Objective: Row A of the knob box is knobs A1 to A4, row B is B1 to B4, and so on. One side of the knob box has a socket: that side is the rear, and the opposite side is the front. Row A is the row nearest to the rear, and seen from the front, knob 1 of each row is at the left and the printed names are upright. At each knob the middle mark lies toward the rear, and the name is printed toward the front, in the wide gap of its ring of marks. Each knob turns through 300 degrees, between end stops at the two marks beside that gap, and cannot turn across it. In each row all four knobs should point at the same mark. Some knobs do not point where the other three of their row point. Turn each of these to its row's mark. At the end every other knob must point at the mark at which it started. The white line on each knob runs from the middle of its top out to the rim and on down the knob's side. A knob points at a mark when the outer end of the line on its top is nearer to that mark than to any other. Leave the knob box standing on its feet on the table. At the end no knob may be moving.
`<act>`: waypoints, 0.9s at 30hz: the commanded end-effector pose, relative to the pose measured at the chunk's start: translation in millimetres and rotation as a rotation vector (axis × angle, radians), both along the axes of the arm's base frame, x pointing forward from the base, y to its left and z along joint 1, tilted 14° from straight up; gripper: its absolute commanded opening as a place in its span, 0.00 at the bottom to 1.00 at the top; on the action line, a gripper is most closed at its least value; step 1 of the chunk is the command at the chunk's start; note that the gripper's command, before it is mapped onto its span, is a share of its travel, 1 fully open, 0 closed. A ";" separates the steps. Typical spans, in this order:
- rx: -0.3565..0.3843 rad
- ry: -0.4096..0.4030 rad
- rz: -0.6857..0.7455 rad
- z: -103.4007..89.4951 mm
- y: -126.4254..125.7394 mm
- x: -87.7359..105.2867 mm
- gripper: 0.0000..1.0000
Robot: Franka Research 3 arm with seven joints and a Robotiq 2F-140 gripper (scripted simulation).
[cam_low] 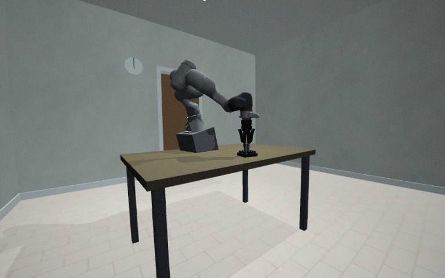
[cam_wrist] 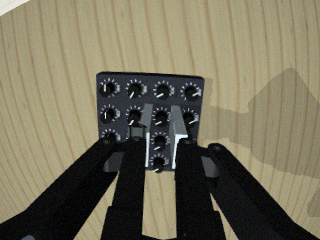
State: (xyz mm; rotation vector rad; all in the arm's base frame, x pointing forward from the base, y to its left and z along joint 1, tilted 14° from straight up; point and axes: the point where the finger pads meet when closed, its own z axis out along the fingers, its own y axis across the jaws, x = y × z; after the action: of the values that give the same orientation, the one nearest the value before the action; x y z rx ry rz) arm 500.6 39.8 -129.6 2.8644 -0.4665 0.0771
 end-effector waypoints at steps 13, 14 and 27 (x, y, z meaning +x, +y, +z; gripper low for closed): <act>0.002 0.005 0.006 -0.1 -0.1 0.1 0.12; 0.002 0.005 0.006 -0.1 -0.1 0.1 0.12; 0.002 0.005 0.006 15.4 3.7 -0.1 0.12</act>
State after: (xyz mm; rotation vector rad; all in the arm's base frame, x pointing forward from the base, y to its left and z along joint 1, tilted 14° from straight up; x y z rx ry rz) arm 502.2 42.6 -120.4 2.8684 -0.4663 0.0790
